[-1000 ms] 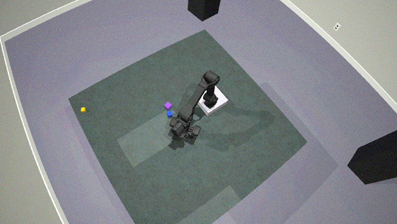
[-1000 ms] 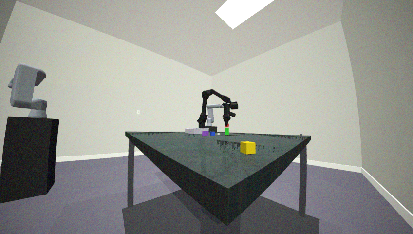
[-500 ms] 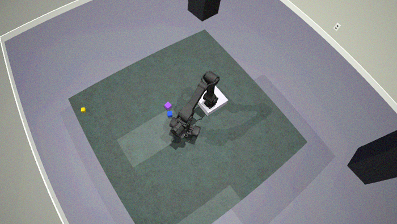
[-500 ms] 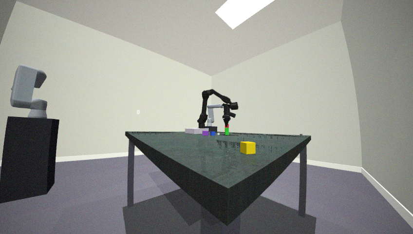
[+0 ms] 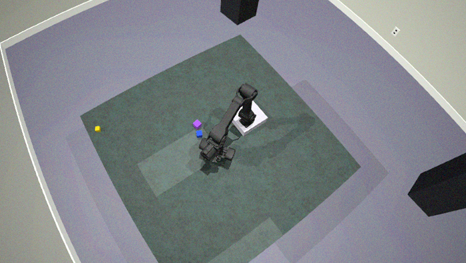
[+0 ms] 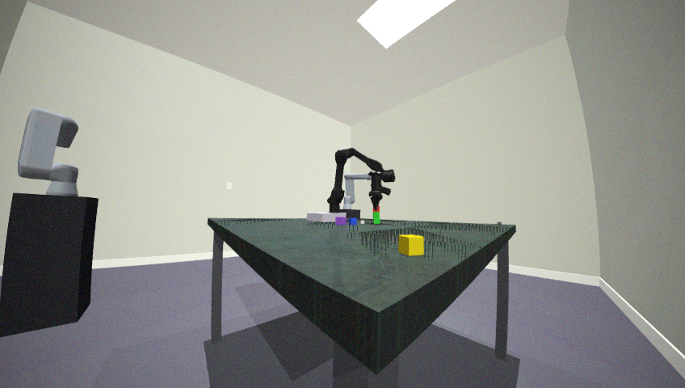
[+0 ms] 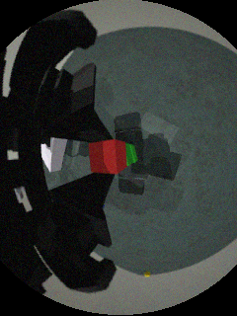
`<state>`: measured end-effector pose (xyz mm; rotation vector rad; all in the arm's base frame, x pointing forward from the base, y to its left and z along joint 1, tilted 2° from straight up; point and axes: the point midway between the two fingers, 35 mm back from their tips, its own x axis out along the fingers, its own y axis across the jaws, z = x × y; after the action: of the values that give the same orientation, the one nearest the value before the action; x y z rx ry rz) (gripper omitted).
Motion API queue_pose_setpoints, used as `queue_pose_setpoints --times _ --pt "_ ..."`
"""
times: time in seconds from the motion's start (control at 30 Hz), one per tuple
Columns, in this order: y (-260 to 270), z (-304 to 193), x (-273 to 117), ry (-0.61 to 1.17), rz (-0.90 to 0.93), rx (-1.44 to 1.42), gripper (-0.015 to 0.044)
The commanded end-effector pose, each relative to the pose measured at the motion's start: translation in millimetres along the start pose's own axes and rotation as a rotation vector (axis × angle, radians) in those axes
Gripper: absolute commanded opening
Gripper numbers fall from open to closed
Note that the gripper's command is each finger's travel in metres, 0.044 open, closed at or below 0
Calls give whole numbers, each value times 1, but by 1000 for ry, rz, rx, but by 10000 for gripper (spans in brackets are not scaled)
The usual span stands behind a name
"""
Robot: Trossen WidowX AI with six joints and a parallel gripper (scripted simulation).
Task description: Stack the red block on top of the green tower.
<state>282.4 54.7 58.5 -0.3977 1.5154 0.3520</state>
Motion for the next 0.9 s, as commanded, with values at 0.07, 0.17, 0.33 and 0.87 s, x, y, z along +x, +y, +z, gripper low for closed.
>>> queue_pose_setpoints --times 0.07,0.17,0.33,0.87 --pt "-1 0 -4 0 -3 -5 0" --pt "0 0 0 0 0 0 79" --pt "0 0 0 0 0 0 210" --pt "0 0 0 0 0 0 440"
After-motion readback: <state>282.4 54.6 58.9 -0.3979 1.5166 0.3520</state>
